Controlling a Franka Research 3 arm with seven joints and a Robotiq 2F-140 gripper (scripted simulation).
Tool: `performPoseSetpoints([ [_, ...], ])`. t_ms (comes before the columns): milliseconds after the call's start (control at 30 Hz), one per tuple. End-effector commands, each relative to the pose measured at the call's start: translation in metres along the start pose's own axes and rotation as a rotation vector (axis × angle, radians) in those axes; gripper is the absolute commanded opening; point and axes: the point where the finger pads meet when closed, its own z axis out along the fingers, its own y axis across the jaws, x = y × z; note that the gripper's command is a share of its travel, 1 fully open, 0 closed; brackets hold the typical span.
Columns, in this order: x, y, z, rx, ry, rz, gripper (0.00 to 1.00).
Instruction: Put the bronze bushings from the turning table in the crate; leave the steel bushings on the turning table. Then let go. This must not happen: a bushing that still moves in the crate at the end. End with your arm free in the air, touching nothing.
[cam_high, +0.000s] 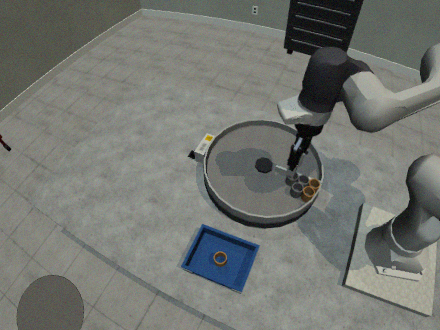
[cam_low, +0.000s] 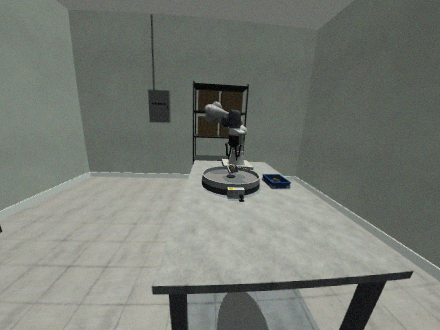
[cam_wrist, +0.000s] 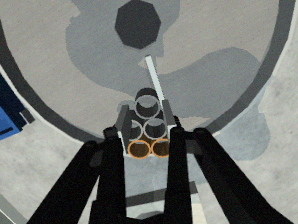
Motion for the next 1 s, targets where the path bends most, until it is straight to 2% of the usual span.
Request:
performPoseSetpoints([
  [0, 0.0, 0.003, 0.001, -0.005, -0.001, -0.001, 0.28],
  [333, 0.0, 0.003, 0.002, -0.005, -0.001, -0.001, 0.28],
  [567, 0.0, 0.003, 0.025, -0.005, -0.001, -0.001, 0.28],
  [967, 0.0, 0.003, 0.025, -0.005, -0.001, -0.001, 0.28],
])
